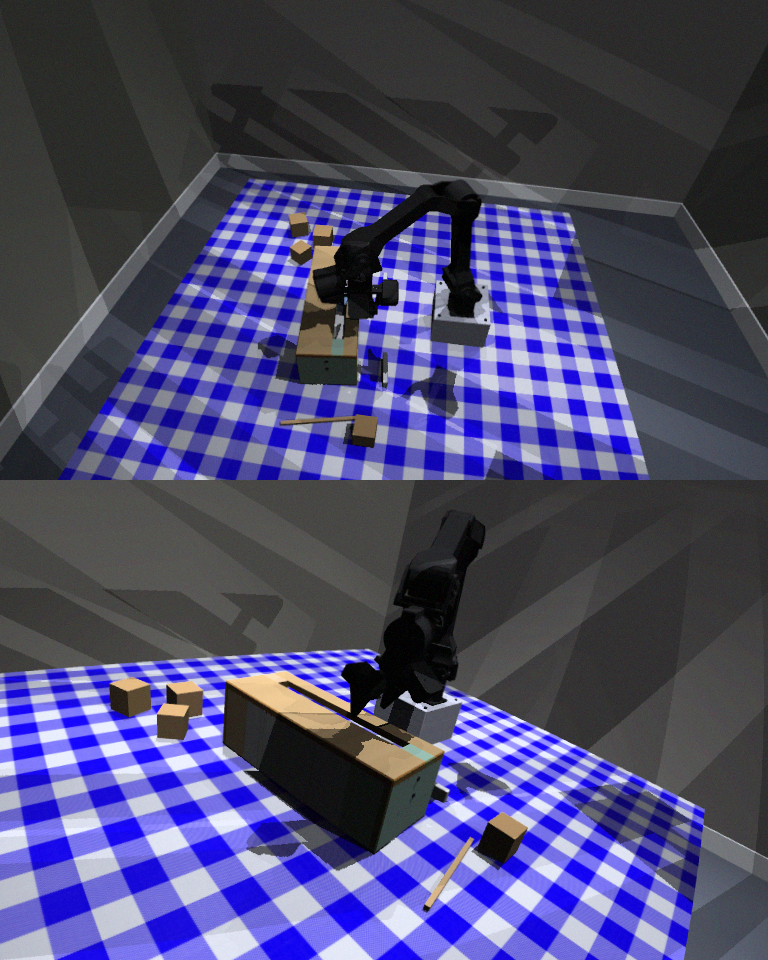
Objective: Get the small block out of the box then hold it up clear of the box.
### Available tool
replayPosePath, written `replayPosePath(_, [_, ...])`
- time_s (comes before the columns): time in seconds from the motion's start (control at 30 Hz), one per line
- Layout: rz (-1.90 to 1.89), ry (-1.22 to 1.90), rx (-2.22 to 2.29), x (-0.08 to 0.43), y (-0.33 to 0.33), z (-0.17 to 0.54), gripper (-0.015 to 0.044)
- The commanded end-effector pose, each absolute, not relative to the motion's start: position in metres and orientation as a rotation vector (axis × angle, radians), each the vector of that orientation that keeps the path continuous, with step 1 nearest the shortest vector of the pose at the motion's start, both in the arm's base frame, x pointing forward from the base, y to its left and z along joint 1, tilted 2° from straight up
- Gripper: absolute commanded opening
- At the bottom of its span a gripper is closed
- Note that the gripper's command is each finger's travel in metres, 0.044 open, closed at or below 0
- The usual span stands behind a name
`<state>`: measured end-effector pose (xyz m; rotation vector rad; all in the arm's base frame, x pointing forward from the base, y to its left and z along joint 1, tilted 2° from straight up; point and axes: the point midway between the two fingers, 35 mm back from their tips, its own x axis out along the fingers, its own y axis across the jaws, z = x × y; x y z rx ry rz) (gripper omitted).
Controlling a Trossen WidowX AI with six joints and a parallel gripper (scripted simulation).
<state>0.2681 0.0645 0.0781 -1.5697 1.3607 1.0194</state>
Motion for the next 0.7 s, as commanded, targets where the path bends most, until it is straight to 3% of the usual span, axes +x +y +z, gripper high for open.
replayPosePath(0.0, [1.034,1.367,-1.567,0.267,0.064,0.067,0.04])
replayPosePath(0.67, [1.034,1.367,-1.567,0.267,0.063,0.035,0.04])
